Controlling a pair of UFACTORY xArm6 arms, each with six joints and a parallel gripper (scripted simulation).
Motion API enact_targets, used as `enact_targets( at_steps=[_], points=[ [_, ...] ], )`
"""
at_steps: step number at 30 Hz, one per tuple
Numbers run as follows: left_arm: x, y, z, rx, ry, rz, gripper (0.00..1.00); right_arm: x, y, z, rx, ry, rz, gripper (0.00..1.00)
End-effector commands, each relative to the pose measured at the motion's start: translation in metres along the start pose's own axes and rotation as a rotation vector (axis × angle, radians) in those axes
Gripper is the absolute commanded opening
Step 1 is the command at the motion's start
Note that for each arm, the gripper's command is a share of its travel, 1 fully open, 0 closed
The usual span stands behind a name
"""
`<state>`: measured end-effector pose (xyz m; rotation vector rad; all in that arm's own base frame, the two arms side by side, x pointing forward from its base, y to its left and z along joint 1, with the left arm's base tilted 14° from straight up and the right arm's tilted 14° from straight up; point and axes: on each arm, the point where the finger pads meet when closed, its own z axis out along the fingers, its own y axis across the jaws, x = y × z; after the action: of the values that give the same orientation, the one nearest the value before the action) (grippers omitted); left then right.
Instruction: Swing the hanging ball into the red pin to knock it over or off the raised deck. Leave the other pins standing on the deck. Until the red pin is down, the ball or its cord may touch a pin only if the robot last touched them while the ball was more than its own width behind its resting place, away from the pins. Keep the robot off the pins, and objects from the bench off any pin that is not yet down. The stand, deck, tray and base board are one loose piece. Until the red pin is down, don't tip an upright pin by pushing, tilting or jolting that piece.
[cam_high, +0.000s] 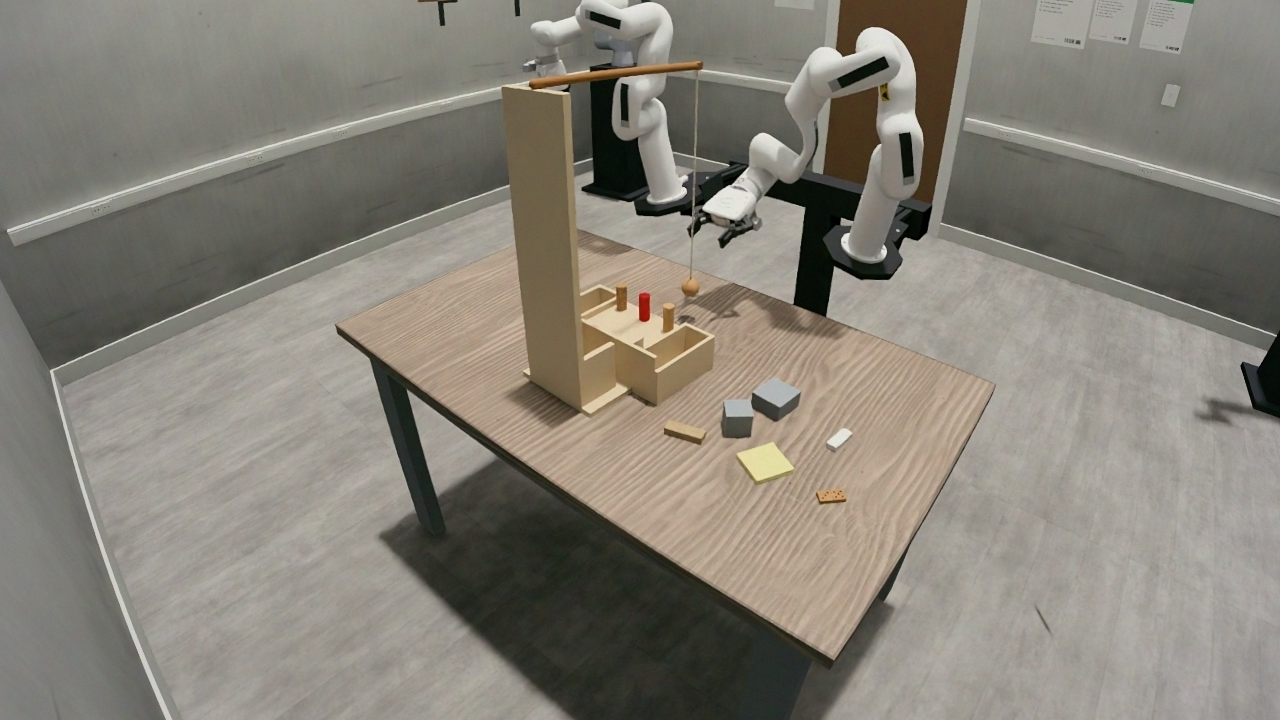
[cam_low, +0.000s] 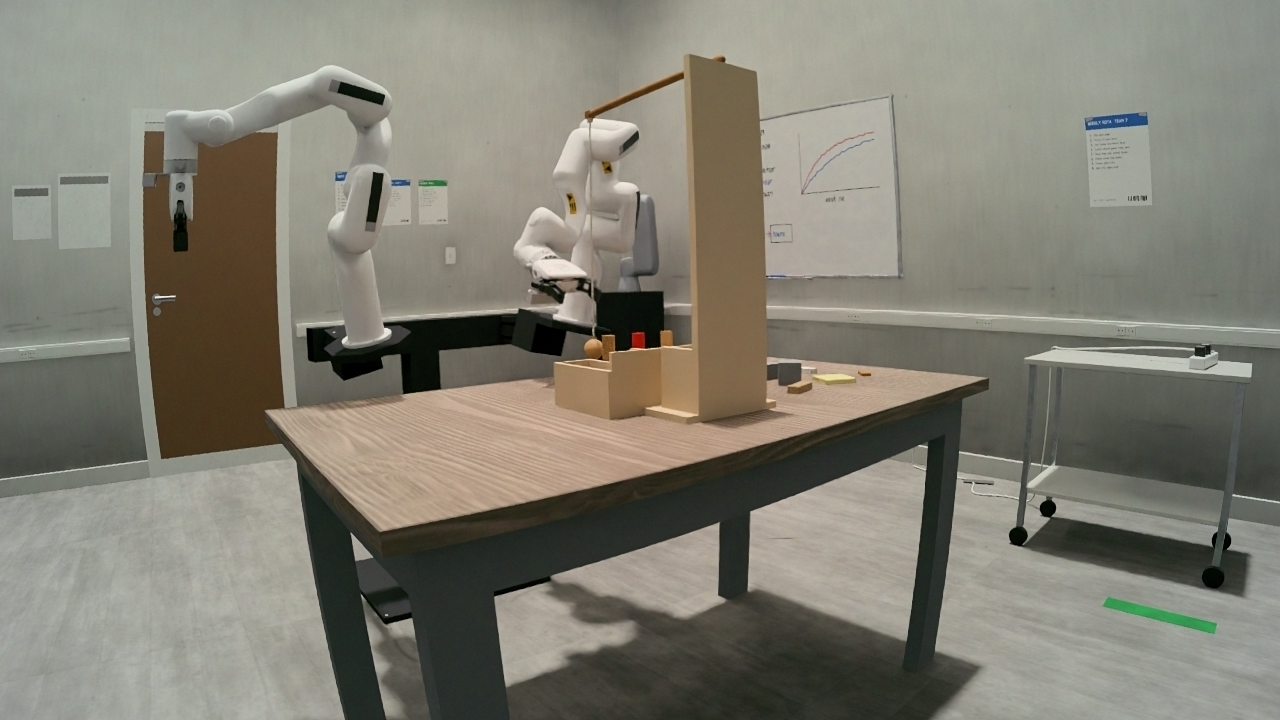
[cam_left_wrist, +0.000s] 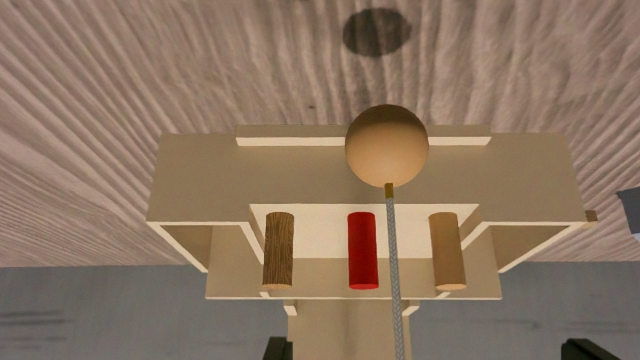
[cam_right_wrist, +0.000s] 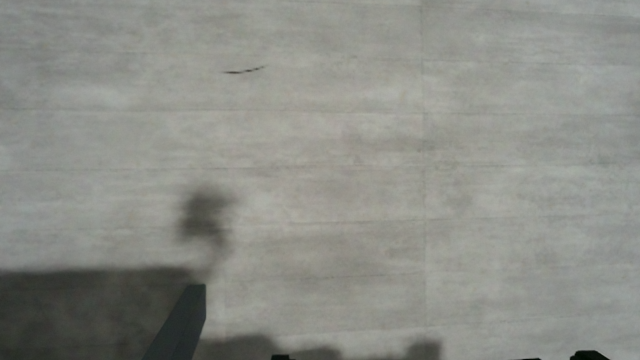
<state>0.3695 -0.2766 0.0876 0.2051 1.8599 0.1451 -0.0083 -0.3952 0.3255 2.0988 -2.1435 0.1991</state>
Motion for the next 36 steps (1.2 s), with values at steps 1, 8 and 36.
enact_targets(
  at_steps=[1, 8, 36],
  points=[
    [-0.002, -0.001, 0.002, 0.001, -0.002, -0.003, 1.0, 0.001, 0.0, -0.001, 0.0, 0.004, 0.0, 1.0],
    [-0.002, -0.001, 0.007, 0.001, -0.002, -0.002, 1.0, 0.001, 0.0, -0.001, 0.0, 0.004, 0.0, 1.0],
    [-0.002, -0.001, 0.058, 0.001, -0.003, -0.002, 1.0, 0.001, 0.0, -0.001, 0.0, 0.004, 0.0, 1.0]
  ],
)
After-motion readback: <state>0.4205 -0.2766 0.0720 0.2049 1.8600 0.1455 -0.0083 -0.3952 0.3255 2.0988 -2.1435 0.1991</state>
